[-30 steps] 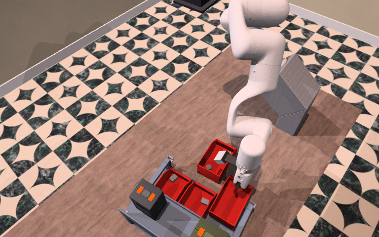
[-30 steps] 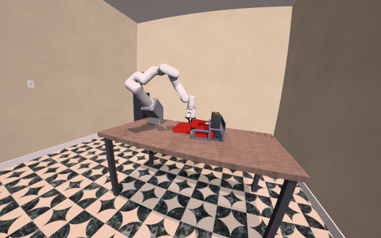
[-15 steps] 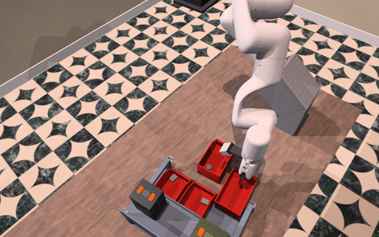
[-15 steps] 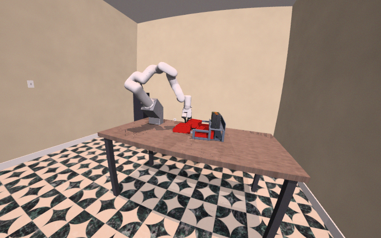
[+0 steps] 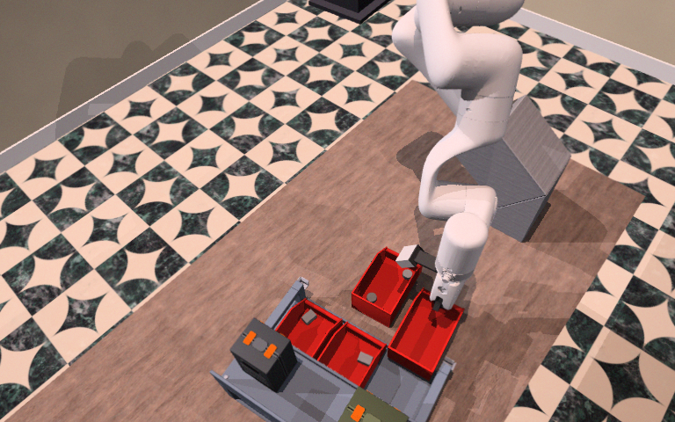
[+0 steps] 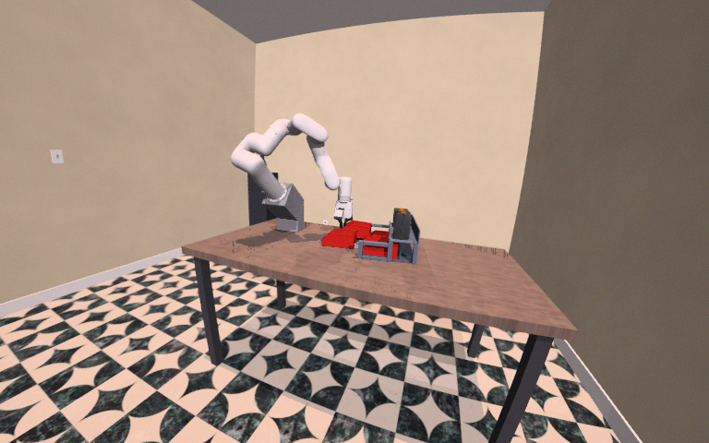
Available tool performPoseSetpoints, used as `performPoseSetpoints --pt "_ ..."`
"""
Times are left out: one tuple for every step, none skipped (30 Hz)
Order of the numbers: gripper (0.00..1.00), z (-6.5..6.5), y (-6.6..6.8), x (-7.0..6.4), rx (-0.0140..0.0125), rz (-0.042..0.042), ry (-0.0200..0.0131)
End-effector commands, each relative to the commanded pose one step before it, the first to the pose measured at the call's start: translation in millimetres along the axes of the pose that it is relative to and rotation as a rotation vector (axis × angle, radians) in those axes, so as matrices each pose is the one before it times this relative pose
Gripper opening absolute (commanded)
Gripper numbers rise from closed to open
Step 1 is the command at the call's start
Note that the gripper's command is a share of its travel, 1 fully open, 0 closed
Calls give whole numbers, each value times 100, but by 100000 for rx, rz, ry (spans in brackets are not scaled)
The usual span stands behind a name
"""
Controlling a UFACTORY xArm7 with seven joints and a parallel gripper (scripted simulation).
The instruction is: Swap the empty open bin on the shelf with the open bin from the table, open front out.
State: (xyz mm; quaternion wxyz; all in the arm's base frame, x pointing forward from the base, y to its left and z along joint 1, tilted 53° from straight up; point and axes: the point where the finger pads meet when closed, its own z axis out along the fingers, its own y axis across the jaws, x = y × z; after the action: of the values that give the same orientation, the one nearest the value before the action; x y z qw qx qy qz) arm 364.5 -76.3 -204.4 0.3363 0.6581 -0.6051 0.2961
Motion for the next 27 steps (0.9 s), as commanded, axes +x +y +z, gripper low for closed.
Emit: performPoseSetpoints --pt "0 -160 81 -102 363 10 -270" --pt "0 0 71 0 0 0 0" --pt "0 0 61 0 0 0 0" --pt "0 0 51 0 0 0 0" --pt "0 0 42 0 0 0 0" --pt "0 0 33 0 0 0 0" --pt "0 0 26 0 0 0 0" --pt "0 0 19 0 0 0 0" --pt "0 0 13 0 0 0 0" --pt "0 0 8 0 0 0 0" --pt "0 0 4 0 0 0 0" --pt "0 0 2 0 0 0 0" --pt "0 0 0 0 0 0 0" --pt "0 0 0 0 0 0 0" --pt "0 0 0 0 0 0 0" --pt "0 0 0 0 0 0 0" --pt "0 0 0 0 0 0 0" --pt "0 0 0 0 0 0 0" --pt "0 0 0 0 0 0 0" --pt "0 0 0 0 0 0 0" --pt "0 0 0 0 0 0 0" --pt "0 0 0 0 0 0 0" --pt "0 0 0 0 0 0 0" --pt "0 0 0 0 0 0 0" --pt "0 0 0 0 0 0 0" --pt "0 0 3 0 0 0 0" --pt "0 0 7 0 0 0 0"
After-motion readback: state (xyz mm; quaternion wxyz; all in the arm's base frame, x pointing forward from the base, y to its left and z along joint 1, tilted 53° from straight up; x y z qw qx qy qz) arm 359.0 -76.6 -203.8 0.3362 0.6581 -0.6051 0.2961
